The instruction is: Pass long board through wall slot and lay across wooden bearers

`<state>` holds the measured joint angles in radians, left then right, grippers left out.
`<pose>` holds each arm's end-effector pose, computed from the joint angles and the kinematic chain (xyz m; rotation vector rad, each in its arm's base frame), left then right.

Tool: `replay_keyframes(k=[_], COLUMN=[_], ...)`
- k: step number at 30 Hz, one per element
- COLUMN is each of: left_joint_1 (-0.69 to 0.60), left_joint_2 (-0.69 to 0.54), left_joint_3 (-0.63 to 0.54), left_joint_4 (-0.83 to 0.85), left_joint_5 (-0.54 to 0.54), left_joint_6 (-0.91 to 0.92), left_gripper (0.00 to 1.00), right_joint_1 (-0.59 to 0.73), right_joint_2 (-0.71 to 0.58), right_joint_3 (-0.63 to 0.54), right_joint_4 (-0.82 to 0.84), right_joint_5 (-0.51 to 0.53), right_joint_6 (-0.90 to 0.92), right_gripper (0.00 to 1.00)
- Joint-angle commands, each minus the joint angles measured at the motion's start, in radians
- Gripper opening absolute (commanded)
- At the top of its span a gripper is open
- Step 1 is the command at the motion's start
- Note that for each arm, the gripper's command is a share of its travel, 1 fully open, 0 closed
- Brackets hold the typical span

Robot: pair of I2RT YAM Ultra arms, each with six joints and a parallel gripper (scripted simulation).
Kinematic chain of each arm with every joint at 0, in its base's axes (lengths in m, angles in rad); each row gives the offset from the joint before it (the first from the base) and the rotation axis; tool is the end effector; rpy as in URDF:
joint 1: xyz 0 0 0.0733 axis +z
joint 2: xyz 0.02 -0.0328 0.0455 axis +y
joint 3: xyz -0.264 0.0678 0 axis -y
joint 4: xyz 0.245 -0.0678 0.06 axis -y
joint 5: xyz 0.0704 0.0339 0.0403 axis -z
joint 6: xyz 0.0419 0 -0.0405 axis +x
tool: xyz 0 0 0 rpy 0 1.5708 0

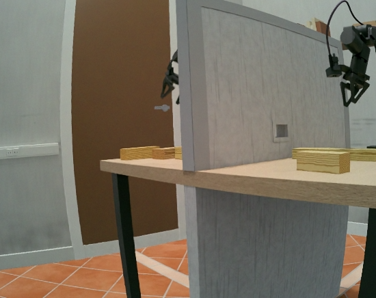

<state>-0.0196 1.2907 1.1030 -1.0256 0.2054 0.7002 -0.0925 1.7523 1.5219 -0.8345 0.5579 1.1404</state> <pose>0.2375 -0.0121 0.2813 1.0112 2.5425 -0.1008 0.3675 -0.0553 0.2882 1.5457 1.8715 -0.2873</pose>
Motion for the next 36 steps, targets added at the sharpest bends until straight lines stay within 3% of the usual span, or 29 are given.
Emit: replay_keyframes(k=[1, 6, 15, 16, 20, 22, 27, 32, 36], left_joint_1=[-0.015, -0.041, -0.185, -0.178, -0.235, -0.235, -0.305, -0.347, -0.352], left_joint_2=[0.011, 0.044, 0.208, 0.192, 0.273, 0.273, 0.349, 0.394, 0.408], left_joint_3=[0.063, 0.052, 0.062, 0.078, 0.065, 0.065, 0.074, 0.085, 0.085], left_joint_4=[0.001, 0.013, 0.026, 0.004, 0.031, 0.031, 0.034, 0.020, 0.034], left_joint_5=[-0.018, -0.036, -0.129, -0.128, -0.149, -0.149, -0.195, -0.210, -0.213], left_joint_6=[0.042, 0.085, 0.287, 0.273, 0.333, 0.333, 0.431, 0.463, 0.467], left_gripper=[0.81, 0.81, 0.81, 0.81, 0.81, 0.81, 0.81, 0.81, 0.81], right_joint_1=[-0.019, 0.004, 0.085, 0.053, 0.064, 0.064, 0.086, 0.096, 0.101], right_joint_2=[-0.074, -0.131, -0.372, -0.370, -0.508, -0.508, -0.643, -0.726, -0.734], right_joint_3=[-0.036, -0.076, -0.167, -0.236, -0.294, -0.294, -0.409, -0.477, -0.462], right_joint_4=[0.106, 0.184, 0.402, 0.456, 0.585, 0.585, 0.755, 0.843, 0.872], right_joint_5=[-0.051, -0.104, -0.224, -0.274, -0.339, -0.339, -0.461, -0.543, -0.578], right_joint_6=[-0.116, -0.224, -0.646, -0.681, -0.836, -0.836, -1.092, -1.178, -1.184], right_gripper=[1.00, 1.00, 1.00, 1.00, 1.00, 1.00, 1.00, 1.00, 1.00])
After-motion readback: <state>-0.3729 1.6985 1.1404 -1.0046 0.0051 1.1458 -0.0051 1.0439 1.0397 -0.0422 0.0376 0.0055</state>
